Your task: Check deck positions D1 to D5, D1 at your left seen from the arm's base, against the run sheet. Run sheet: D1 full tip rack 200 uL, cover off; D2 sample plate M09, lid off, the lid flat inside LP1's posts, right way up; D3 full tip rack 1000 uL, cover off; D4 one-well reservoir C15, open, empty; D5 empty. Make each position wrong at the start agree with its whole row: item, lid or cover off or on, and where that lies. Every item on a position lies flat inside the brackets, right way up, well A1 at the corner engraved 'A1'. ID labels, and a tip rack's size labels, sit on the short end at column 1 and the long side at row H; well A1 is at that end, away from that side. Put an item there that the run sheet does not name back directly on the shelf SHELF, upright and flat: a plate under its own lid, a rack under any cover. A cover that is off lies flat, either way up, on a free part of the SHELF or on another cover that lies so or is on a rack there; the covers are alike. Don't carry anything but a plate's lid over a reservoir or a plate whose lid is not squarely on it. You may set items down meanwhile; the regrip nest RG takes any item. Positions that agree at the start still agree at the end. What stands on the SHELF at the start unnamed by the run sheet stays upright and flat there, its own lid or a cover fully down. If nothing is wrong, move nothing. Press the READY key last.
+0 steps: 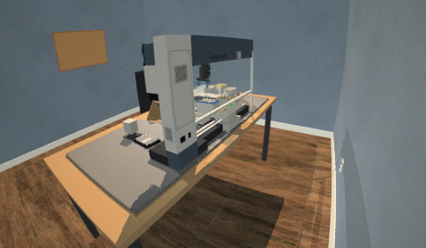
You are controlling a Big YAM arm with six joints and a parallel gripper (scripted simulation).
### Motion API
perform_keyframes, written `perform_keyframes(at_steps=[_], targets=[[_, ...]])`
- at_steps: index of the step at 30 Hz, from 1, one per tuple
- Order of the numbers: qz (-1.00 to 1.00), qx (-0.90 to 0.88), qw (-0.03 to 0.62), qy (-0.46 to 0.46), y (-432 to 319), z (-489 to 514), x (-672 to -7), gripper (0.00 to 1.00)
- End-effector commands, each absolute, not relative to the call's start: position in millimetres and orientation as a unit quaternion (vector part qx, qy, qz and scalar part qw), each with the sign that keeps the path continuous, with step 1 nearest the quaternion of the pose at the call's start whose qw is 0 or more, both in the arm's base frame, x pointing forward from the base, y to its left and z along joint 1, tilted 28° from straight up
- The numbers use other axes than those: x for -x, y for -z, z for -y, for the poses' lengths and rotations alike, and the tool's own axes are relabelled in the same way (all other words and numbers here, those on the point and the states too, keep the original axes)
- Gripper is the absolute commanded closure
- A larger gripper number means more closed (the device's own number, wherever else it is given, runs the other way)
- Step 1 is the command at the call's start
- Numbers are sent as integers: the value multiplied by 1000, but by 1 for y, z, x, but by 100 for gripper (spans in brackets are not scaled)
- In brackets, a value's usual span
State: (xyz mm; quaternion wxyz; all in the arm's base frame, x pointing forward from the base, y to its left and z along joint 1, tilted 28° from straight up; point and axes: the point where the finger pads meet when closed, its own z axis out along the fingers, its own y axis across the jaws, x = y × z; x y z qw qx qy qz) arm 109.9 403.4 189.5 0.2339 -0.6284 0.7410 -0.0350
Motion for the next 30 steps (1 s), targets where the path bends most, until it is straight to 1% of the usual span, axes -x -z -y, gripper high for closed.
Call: perform_keyframes(at_steps=[1,5,7,18,21,22,26,30], targets=[[-739,627,243,27,-190,-412,-116,100],[-735,629,253,16,-199,-418,-112,100],[-739,629,242,27,-183,-413,-117,100],[-739,627,244,26,-169,-417,-126,100],[-739,627,245,25,-170,-421,-127,100],[-734,629,255,15,-179,-429,-122,100],[-739,628,241,29,-157,-419,-130,100],[-734,626,264,7,-182,-432,-126,100]])
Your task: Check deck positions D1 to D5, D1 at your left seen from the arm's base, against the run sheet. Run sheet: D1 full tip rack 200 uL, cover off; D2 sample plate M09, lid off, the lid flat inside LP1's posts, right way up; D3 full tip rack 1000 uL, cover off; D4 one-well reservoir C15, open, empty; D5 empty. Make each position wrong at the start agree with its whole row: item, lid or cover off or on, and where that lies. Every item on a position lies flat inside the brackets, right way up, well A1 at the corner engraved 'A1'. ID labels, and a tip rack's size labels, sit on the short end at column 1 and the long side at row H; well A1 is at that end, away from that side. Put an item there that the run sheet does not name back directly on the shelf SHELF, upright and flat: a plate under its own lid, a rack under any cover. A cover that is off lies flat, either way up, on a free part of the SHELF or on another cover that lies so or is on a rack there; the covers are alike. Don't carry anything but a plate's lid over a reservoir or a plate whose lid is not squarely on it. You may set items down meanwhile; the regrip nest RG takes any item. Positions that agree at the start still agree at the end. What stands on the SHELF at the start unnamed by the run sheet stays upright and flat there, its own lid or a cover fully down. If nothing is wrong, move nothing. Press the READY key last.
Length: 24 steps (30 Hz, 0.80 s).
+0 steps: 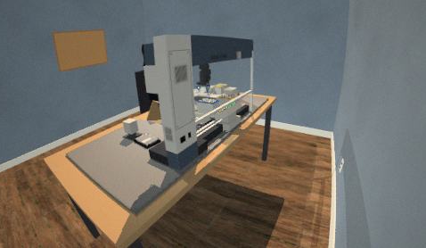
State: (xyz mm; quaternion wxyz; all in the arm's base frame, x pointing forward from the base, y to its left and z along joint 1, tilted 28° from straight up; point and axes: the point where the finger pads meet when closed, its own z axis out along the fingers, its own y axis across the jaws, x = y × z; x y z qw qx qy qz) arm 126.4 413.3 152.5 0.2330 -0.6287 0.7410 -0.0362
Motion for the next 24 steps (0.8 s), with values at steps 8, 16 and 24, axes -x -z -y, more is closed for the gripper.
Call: perform_keyframes(at_steps=[8,16,24], targets=[[-735,625,265,6,-183,-431,-125,100],[-735,625,263,8,-180,-428,-124,100],[-735,626,260,10,-177,-425,-124,100]])
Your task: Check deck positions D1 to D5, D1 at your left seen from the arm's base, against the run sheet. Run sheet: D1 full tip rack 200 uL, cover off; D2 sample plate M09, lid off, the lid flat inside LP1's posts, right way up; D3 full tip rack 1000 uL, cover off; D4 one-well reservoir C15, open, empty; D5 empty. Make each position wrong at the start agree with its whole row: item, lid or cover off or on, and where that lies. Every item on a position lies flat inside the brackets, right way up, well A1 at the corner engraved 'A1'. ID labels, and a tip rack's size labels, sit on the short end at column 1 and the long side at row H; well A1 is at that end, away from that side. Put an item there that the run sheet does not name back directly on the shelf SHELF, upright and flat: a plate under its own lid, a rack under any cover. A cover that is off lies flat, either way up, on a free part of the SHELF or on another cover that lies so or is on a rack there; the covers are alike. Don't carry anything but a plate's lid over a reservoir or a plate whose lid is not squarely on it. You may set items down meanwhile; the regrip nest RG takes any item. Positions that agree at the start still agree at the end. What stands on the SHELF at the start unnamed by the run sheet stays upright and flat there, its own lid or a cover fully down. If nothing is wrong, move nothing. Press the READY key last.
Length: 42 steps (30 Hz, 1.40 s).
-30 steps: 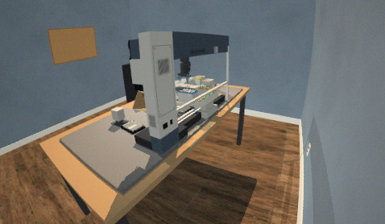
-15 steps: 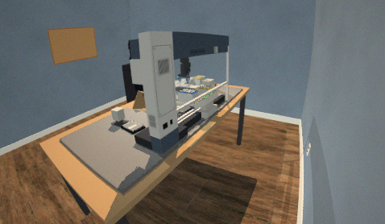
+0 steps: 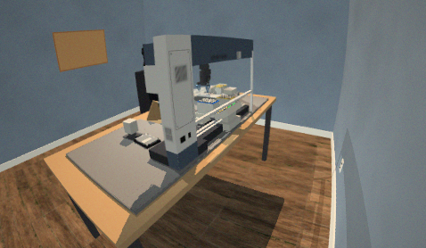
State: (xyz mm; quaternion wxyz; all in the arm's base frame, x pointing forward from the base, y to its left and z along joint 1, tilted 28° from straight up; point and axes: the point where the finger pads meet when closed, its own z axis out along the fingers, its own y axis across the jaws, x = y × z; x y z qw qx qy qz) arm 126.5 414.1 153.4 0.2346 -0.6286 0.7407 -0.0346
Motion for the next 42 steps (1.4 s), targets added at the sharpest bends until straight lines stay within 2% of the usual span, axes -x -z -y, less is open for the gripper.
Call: perform_keyframes(at_steps=[1,42], targets=[[-735,626,260,10,-177,-425,-124,100],[-739,626,249,21,-156,-424,-133,100]])
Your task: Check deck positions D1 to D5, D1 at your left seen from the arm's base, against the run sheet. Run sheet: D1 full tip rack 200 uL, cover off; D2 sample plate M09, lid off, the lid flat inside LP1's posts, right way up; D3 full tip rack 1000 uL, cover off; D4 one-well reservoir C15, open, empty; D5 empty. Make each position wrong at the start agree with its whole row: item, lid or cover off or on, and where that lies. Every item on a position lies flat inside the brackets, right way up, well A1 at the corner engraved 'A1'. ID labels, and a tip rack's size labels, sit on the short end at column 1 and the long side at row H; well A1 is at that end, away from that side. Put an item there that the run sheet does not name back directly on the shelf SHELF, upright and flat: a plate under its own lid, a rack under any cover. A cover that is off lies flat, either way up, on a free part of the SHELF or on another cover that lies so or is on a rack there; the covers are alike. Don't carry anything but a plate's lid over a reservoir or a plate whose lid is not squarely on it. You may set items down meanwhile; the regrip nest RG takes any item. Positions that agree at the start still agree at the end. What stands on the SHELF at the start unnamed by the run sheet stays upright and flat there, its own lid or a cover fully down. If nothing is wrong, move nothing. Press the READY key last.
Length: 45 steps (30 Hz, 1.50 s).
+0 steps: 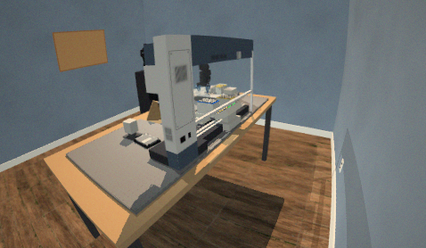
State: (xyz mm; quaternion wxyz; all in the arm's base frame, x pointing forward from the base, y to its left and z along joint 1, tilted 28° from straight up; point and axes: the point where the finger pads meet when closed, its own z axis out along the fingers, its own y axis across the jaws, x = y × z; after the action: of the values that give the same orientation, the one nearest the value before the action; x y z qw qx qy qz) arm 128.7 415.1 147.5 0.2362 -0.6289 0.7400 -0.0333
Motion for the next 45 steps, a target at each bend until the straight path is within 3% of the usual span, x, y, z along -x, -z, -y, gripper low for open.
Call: perform_keyframes(at_steps=[1,45], targets=[[-738,626,250,21,-157,-426,-133,100],[-738,625,253,18,-161,-427,-130,100]])
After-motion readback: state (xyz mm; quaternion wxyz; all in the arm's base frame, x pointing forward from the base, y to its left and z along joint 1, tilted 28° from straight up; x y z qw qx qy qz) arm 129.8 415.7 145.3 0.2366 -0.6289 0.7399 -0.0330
